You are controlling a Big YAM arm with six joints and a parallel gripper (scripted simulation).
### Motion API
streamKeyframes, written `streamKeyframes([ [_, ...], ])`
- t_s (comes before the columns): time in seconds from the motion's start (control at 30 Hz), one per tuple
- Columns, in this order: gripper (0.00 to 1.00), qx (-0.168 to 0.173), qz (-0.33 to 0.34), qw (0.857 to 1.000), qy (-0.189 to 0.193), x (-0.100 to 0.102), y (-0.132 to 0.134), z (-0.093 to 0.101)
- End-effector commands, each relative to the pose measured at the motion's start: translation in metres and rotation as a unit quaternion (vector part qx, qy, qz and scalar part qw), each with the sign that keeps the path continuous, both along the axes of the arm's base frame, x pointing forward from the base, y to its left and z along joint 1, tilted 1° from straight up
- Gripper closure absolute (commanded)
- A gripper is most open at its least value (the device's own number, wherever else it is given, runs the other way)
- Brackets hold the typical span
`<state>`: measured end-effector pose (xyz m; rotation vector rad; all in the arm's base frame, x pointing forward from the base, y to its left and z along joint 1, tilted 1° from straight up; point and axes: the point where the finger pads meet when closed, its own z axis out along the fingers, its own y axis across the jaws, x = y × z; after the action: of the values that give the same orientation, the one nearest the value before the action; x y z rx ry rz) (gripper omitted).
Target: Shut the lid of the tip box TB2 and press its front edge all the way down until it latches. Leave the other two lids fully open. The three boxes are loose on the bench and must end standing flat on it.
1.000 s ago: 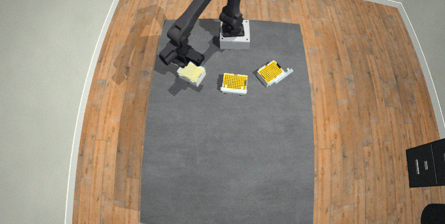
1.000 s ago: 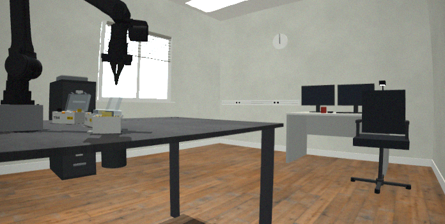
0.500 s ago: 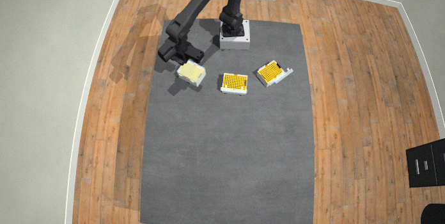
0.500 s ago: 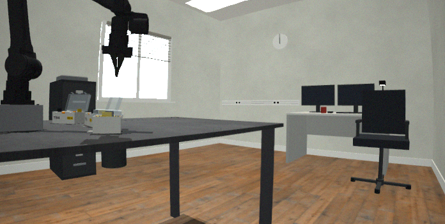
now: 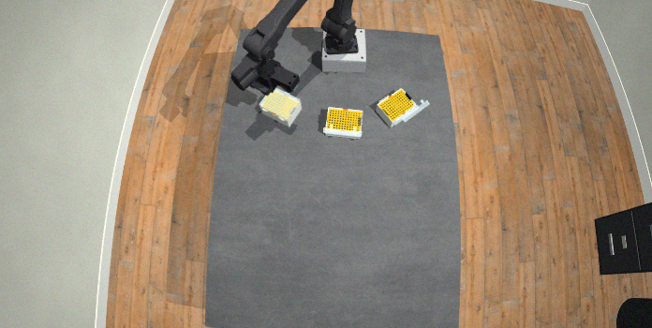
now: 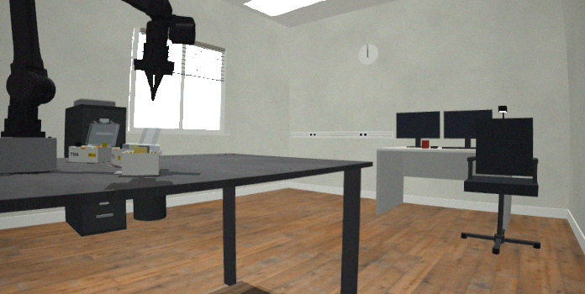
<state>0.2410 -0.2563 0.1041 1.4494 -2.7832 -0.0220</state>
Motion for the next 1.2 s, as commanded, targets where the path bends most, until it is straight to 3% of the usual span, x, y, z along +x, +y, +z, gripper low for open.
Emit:
streamKeyframes([
  [0.0,1.0,-0.013,0.002,1.0,-0.014,0.009,-0.01,0.014],
  [0.63,1.0,-0.013,0.002,1.0,-0.014,0.009,-0.01,0.014],
  [0.67,1.0,-0.011,0.004,1.0,-0.011,0.0,-0.005,0.006],
  [1.17,1.0,-0.013,0.002,1.0,-0.012,-0.018,0.006,-0.021],
])
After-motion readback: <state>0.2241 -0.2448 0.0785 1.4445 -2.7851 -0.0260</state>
